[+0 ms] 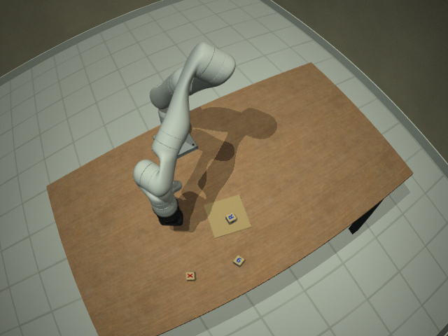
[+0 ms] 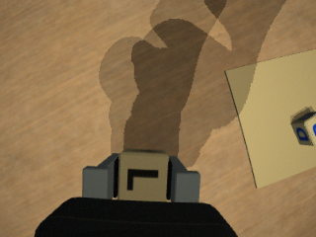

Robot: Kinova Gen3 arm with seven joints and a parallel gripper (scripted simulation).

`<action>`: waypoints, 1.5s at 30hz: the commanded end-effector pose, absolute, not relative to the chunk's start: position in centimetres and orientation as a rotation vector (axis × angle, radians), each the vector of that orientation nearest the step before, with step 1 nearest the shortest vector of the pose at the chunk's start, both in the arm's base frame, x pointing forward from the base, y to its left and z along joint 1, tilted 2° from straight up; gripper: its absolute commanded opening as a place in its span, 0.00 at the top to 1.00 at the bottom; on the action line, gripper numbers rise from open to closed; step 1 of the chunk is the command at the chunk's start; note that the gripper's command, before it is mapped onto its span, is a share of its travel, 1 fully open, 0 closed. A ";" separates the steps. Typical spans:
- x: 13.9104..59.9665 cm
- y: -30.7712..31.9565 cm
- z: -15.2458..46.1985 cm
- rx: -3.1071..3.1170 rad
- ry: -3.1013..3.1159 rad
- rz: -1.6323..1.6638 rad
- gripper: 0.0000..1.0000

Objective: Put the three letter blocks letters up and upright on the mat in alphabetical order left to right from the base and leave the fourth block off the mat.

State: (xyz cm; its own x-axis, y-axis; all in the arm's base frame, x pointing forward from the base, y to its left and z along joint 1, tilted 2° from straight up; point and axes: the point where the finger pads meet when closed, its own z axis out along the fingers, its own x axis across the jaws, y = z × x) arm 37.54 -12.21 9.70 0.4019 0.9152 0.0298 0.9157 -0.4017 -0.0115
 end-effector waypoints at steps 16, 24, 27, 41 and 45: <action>38.7 -2.1 9.9 -2.893 -1.155 0.002 0.43; 38.8 1.4 10.1 -2.983 -0.909 0.000 0.43; 38.8 3.1 10.2 -3.018 -0.793 -0.004 0.43; 38.7 8.0 10.6 -3.094 -0.424 -0.025 0.43; 38.7 9.1 10.7 -3.103 -0.346 -0.032 0.43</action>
State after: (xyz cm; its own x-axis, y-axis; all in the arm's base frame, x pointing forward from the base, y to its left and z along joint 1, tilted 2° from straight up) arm 38.82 8.18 10.68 0.9766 0.2141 0.0210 0.2144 -0.9766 -0.0183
